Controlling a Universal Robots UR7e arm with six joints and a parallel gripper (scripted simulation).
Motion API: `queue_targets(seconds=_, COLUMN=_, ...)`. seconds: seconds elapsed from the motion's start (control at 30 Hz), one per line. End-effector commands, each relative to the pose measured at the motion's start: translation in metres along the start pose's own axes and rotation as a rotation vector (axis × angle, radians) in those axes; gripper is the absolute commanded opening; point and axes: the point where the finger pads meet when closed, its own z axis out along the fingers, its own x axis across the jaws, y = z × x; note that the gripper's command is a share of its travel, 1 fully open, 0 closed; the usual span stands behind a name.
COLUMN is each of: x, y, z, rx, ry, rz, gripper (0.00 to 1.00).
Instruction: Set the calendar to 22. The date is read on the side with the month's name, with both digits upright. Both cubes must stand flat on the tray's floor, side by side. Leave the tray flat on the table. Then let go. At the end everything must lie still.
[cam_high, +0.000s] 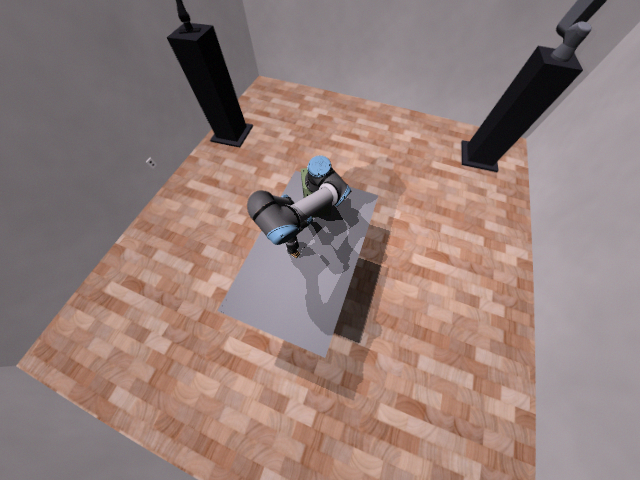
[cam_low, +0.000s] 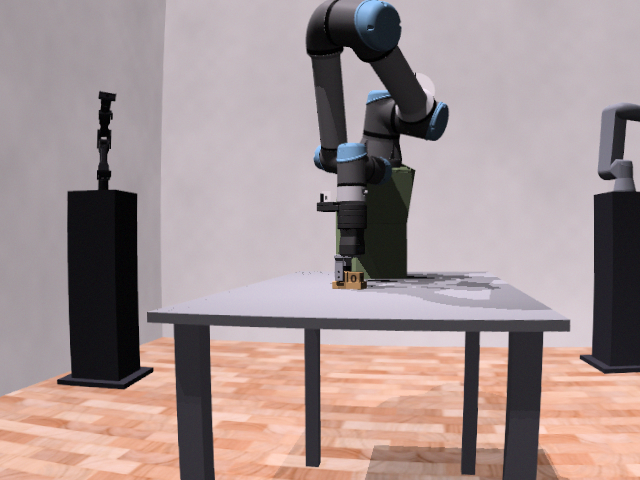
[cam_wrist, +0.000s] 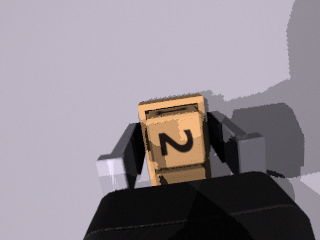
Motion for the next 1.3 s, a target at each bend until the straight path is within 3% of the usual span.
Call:
queue_targets(seconds=0.0, x=-0.0005, y=0.0000, z=0.0006, rx=0.000, ry=-0.001, rz=0.000, gripper=0.90)
queue_targets(seconds=1.07, x=-0.0005, y=0.0000, z=0.0006, rx=0.000, ry=-0.001, rz=0.000, gripper=0.90)
queue_targets(seconds=1.1, x=-0.0005, y=0.0000, z=0.0006, rx=0.000, ry=-0.001, rz=0.000, gripper=0.60)
queue_targets(seconds=1.27, x=-0.0005, y=0.0000, z=0.0006, rx=0.000, ry=-0.001, rz=0.000, gripper=0.60)
